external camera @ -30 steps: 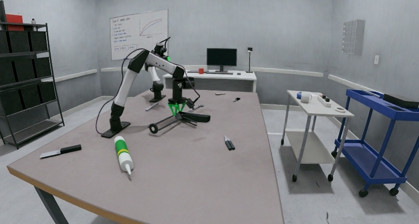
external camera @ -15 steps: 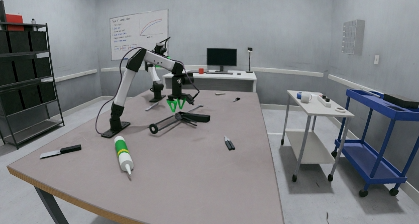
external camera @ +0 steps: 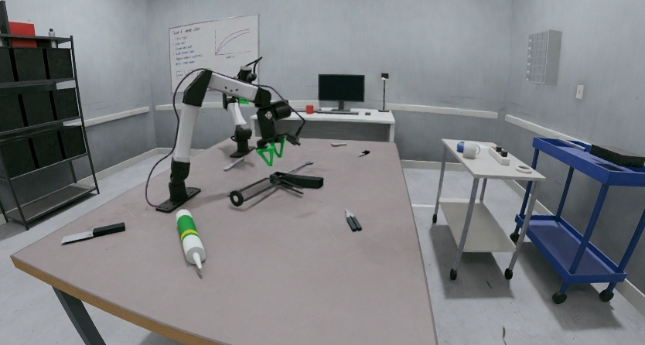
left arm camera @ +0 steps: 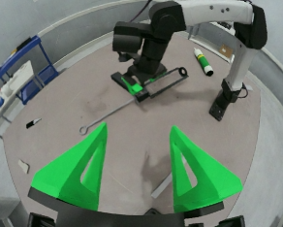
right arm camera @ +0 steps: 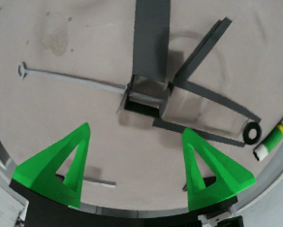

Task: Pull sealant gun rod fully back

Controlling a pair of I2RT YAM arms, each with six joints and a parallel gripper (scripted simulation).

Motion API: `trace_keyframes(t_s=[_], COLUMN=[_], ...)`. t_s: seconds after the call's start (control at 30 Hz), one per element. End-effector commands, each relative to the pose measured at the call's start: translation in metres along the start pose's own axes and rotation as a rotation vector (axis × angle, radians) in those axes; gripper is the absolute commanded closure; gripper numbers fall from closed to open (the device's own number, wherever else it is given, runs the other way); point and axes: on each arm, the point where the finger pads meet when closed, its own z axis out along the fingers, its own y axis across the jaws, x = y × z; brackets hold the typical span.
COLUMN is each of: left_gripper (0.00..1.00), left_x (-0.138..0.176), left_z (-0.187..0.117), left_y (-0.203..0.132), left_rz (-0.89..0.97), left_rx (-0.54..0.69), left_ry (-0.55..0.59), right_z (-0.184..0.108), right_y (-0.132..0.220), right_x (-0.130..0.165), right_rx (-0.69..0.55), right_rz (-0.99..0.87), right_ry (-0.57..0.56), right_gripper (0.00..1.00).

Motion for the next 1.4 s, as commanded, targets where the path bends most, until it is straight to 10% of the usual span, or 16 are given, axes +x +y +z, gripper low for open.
trace_keyframes(t_s=[0.0, 0.47, 1.37], left_gripper=[0.34, 0.34, 0.34], left_x=[0.001, 0.001, -0.005], left_z=[0.005, 0.005, 0.002], left_y=[-0.001, -0.001, 0.000], left_rz=[0.011, 0.011, 0.010], left_rx=[0.003, 0.003, -0.002], left_ry=[0.000, 0.000, -0.015], right_z=[-0.017, -0.047, -0.042], right_y=[0.003, -0.035, -0.048], right_x=[-0.017, 0.000, 0.003], right_rx=[-0.112, -0.286, -0.279], right_rz=[-0.150, -0.551, -0.560], right_ry=[-0.172, -0.457, -0.459], right_gripper=[0.00, 0.00, 0.00])
